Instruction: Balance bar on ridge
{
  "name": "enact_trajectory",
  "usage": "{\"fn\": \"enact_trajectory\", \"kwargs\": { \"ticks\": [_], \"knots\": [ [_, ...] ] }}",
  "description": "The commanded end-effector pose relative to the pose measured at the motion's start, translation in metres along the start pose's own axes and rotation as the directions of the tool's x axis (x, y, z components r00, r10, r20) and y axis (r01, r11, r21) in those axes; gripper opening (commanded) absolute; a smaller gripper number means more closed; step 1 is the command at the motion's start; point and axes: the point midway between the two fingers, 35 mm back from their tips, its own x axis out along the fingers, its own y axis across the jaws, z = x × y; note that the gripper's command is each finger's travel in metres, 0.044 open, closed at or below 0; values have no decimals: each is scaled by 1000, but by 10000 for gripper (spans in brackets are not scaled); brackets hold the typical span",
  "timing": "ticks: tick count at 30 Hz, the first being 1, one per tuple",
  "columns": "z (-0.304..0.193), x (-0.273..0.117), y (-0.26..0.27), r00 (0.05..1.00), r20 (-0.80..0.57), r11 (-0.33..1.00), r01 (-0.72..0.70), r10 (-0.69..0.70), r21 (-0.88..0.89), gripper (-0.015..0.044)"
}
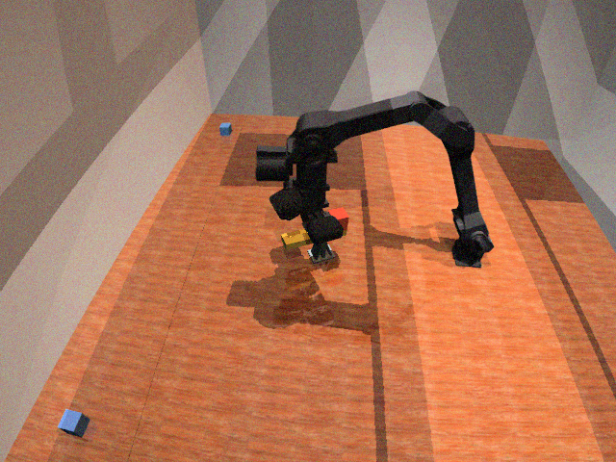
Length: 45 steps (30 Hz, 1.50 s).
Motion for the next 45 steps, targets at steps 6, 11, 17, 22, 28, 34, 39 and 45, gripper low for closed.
{"fn": "enact_trajectory", "kwargs": {
  "ticks": [6,11,17,22,28,34,39,45],
  "knots": [
    [0,1,0,1000,0,1000,3,-3,1,0],
    [0,1,0,1000,0,1000,3,-3,1,0],
    [0,2,0,1000,0,1000,3,-3,1,0],
    [0,2,0,1000,0,1000,3,-3,1,0],
    [0,3,0,1000,0,1000,3,-3,1,0],
    [0,3,0,1000,0,1000,3,-3,1,0],
    [0,4,0,1000,0,1000,3,-3,1,0],
    [0,4,0,1000,0,1000,3,-3,1,0]
  ]
}}
